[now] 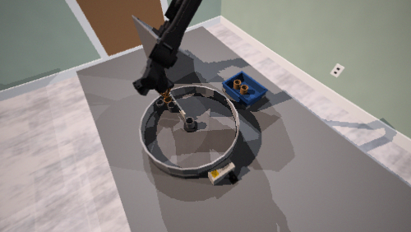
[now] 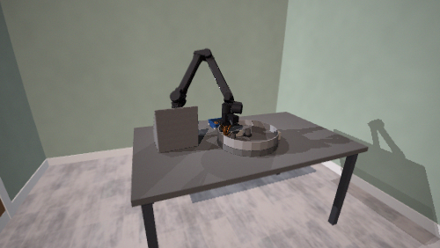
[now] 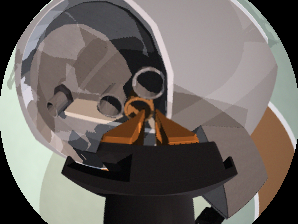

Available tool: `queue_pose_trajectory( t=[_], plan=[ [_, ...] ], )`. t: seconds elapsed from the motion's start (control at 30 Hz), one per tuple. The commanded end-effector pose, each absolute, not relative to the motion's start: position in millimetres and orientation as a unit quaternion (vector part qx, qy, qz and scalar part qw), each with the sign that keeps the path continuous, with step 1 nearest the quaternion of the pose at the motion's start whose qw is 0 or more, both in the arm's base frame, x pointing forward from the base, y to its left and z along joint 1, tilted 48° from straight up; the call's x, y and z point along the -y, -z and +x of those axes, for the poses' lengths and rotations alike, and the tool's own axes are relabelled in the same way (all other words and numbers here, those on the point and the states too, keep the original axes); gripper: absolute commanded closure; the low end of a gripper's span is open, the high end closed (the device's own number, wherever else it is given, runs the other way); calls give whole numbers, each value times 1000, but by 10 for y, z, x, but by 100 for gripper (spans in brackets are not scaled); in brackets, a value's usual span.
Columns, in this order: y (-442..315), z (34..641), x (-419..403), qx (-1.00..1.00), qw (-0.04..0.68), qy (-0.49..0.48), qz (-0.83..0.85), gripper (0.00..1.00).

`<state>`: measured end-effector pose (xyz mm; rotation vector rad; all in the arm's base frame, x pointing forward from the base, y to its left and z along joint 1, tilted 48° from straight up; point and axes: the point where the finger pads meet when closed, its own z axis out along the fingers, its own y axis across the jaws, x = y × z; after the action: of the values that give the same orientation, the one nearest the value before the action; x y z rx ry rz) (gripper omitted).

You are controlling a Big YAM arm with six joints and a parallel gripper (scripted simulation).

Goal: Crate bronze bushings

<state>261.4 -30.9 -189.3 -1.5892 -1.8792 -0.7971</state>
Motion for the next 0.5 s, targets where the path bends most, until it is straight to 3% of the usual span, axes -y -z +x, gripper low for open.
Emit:
queue_pose_trajectory(
  t=[0.0,0.47],
  plan=[
    [1920,2750,427,698,257,301,-597,87],
    [1910,2745,424,698,257,301,-597,87]
  ],
)
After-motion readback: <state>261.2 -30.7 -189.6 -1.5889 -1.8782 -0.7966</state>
